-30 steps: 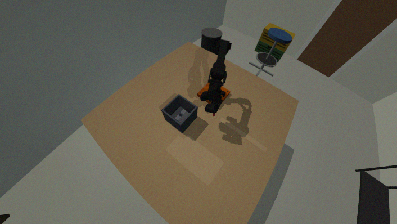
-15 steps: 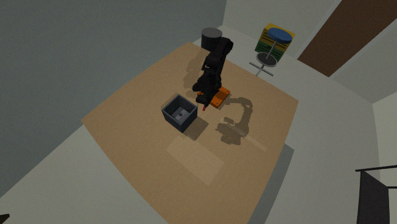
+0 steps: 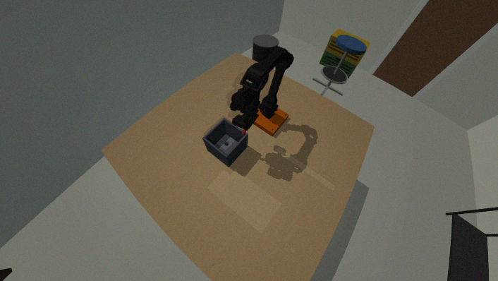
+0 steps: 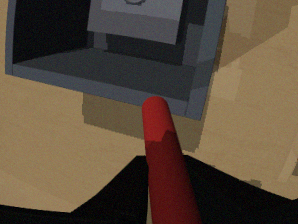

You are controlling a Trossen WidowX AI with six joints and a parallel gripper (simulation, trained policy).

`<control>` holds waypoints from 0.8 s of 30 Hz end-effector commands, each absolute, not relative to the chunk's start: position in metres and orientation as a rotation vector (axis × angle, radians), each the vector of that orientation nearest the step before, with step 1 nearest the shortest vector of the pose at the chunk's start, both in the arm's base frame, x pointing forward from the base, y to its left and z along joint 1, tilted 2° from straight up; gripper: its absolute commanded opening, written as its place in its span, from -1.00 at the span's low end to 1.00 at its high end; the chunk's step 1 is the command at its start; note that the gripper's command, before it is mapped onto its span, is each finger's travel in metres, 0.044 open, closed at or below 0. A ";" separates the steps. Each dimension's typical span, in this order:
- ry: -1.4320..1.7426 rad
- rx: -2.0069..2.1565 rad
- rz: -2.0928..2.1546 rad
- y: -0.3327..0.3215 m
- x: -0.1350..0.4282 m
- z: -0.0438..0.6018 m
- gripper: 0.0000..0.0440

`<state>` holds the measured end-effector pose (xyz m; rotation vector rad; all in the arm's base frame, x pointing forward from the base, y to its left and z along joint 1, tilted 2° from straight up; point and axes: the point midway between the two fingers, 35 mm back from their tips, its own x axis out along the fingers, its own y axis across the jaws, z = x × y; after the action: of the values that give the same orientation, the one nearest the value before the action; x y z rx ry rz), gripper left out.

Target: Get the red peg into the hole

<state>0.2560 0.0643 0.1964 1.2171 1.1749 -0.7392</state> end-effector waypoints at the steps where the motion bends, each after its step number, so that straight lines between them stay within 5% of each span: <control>1: 1.170 1.208 -0.754 0.057 0.260 0.197 -1.00; 24: 1.219 1.178 -0.854 0.010 0.296 0.169 -1.00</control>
<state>0.2926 0.0117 0.1712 1.1803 1.2146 -0.8585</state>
